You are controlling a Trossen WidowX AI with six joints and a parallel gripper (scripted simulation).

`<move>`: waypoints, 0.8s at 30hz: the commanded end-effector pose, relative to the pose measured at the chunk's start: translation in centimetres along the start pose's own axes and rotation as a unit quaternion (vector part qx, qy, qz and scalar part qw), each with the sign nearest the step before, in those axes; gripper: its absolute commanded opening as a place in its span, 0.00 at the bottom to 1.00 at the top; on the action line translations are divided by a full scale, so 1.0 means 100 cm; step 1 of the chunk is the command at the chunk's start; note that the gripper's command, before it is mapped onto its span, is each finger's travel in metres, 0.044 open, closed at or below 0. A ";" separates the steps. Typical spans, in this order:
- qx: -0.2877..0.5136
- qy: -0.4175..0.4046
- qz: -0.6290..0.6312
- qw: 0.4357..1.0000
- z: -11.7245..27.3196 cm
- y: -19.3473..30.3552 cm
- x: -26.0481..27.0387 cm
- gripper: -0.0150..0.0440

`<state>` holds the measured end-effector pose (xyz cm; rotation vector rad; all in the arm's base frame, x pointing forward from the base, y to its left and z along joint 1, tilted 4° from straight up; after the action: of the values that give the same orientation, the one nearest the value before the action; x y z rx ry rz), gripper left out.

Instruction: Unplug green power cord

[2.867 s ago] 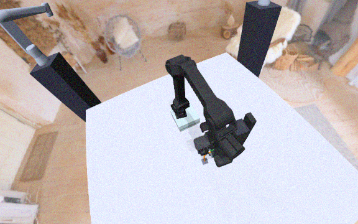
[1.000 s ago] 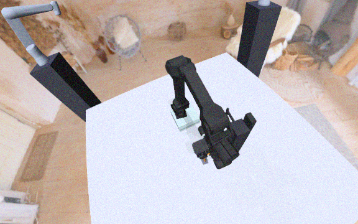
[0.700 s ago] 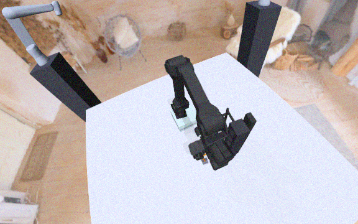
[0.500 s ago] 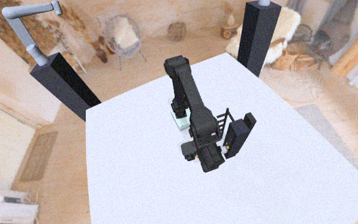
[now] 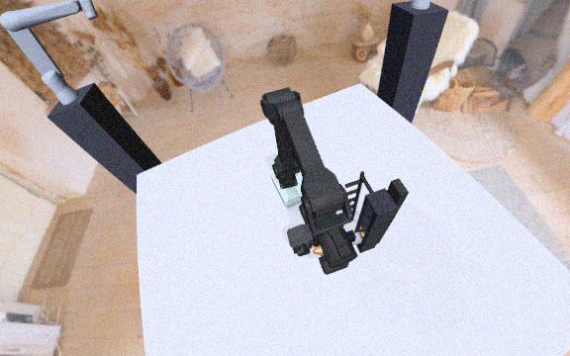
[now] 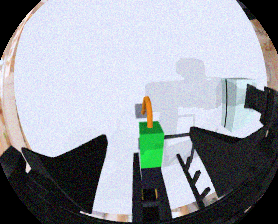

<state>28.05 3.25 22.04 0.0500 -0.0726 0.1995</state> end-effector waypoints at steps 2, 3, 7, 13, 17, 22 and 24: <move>-0.003 -0.002 -0.005 1.000 0.009 -0.039 -0.005 1.00; -0.003 -0.002 -0.005 1.000 0.010 -0.044 -0.006 1.00; -0.003 -0.002 -0.005 1.000 0.010 -0.046 -0.006 1.00; -0.003 -0.002 -0.005 1.000 0.010 -0.046 -0.006 1.00; -0.003 -0.002 -0.005 1.000 0.010 -0.046 -0.006 1.00; -0.003 -0.002 -0.005 1.000 0.010 -0.046 -0.006 1.00; -0.003 -0.002 -0.005 1.000 0.010 -0.046 -0.006 1.00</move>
<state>28.25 -1.42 22.82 0.0408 -0.0777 0.1860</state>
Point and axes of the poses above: the point midway between the two fingers, 35 mm back from their tips, its own z axis back along the fingers, its own x axis across the jaws, y = z × x, the point moved 10 cm from there along z, back along the fingers, and after that the axes turned 7 degrees about z, right-handed, at the moved point
